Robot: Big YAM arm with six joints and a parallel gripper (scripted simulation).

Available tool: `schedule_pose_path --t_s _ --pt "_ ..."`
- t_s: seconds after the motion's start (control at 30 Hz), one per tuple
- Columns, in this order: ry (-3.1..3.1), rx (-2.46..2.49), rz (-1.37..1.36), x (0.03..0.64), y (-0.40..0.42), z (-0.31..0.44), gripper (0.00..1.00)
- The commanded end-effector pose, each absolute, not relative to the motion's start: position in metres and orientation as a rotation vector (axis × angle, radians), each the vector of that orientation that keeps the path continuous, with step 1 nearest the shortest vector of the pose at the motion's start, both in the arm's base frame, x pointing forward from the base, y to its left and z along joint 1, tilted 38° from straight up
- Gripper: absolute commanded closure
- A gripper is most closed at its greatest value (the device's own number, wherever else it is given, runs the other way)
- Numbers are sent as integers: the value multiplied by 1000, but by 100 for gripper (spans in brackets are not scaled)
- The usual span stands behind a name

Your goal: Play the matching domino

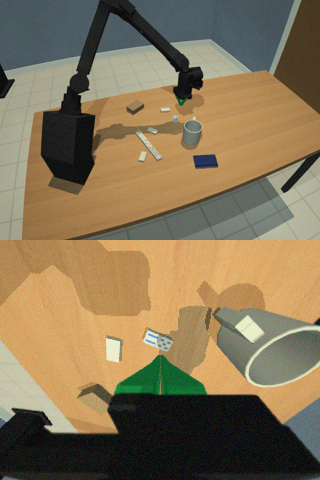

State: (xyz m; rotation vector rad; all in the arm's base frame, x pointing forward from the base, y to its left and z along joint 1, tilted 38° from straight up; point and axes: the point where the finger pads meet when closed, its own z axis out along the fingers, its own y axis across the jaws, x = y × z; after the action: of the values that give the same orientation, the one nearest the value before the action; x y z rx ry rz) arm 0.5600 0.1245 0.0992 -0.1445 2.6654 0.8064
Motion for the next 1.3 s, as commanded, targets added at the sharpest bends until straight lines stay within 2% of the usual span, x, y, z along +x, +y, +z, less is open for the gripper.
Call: schedule_pose_path --t_s 0.0,0.8,0.83,1.13,1.27 --pt "2650 -145 803 564 123 107 100" --pt "2656 -143 803 562 123 104 100" --pt "2644 -207 787 559 123 101 55" --pt "2424 -763 620 553 130 100 55" --pt "2423 -764 619 553 130 100 55"
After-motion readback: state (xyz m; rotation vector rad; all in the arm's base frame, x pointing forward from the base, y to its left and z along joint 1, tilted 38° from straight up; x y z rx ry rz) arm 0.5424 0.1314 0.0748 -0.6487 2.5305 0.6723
